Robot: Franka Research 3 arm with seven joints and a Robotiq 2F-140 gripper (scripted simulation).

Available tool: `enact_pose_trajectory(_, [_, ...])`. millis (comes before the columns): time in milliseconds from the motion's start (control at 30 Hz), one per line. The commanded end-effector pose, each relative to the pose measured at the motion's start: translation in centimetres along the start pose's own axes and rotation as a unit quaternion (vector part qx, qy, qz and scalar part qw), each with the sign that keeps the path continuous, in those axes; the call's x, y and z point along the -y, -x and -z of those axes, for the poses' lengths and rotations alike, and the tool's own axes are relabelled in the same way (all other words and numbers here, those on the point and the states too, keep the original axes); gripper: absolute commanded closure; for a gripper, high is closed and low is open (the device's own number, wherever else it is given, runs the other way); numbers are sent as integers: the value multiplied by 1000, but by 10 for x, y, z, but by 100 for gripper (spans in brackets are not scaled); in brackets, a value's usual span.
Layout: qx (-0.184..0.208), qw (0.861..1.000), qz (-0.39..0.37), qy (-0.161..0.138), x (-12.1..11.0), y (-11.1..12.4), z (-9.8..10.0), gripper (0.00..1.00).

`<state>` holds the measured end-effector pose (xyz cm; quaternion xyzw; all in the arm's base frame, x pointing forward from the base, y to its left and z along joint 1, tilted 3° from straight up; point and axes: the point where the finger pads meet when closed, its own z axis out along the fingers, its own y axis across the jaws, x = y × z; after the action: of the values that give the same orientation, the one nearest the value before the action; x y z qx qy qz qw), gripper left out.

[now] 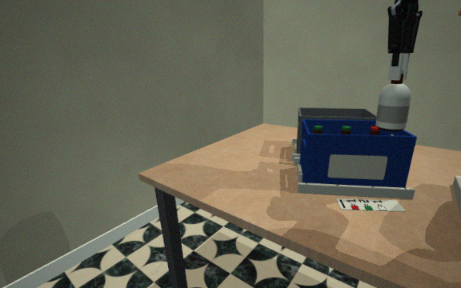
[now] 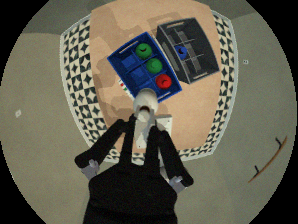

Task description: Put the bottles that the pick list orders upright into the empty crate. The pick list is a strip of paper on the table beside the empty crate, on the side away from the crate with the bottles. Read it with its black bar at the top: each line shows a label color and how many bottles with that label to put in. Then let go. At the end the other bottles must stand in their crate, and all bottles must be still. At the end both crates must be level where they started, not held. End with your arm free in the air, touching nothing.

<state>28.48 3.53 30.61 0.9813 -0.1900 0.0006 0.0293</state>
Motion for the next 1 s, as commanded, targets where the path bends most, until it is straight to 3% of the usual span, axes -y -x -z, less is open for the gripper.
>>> enact_pose_trajectory(0, [-5, 1000, -1, -2, 2, -3, 4, 100])
enact_pose_trajectory(567, [-5, 1000, -1, -2, 1, -3, 3, 100])
enact_pose_trajectory(967, [-5, 1000, -1, -2, 2, -3, -9, 100])
